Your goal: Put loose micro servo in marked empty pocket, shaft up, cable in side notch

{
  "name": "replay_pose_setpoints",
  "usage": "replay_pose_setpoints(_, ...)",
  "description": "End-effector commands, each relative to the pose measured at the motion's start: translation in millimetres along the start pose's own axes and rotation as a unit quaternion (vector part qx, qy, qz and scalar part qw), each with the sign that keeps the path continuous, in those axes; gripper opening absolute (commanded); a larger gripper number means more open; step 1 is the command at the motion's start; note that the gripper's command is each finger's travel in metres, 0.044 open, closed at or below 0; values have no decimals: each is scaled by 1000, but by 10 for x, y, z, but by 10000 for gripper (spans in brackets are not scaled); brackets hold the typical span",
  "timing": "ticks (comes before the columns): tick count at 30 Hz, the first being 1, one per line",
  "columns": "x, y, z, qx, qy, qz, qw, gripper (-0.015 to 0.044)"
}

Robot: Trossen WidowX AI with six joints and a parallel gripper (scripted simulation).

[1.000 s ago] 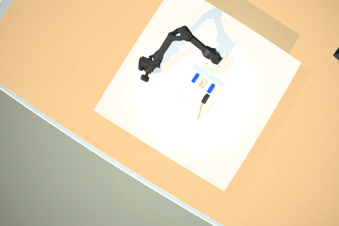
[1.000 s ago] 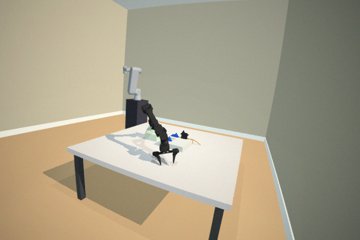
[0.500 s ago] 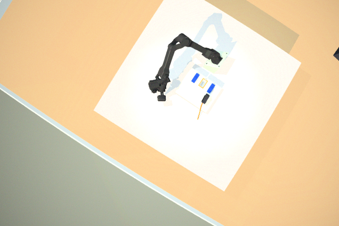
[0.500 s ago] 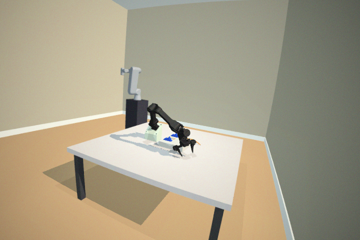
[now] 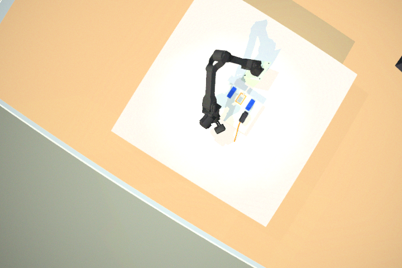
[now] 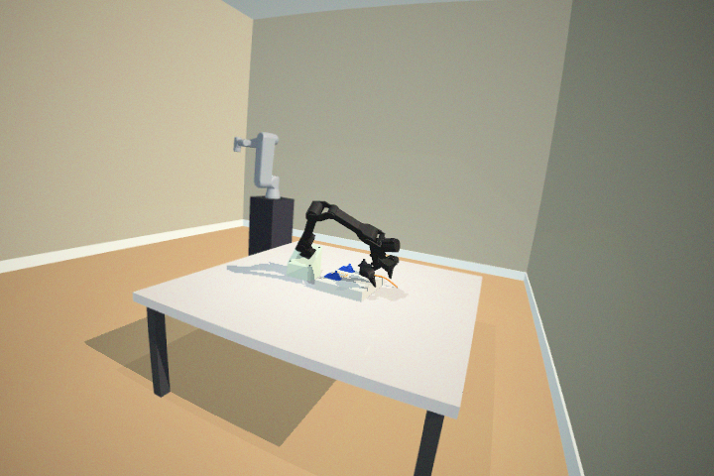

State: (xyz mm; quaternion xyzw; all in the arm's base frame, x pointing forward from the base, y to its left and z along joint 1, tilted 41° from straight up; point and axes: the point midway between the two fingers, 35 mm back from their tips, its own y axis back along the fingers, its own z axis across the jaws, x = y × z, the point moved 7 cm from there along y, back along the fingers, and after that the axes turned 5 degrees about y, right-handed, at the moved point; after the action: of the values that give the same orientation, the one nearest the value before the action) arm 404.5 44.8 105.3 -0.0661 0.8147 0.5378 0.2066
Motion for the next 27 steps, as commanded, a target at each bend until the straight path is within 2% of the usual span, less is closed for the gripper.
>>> replay_pose_setpoints(1, 296, 84, 353, 15, 57, 33, 998, 440)
replay_pose_setpoints(10, 973, 306, 915, 63, 185, 81, 977, 440)
replay_pose_setpoints(18, 1523, 506, 1203, 116, 283, 95, 947, 440)
replay_pose_setpoints(27, 1579, 402, 1188, 121, 290, 95, 945, 440)
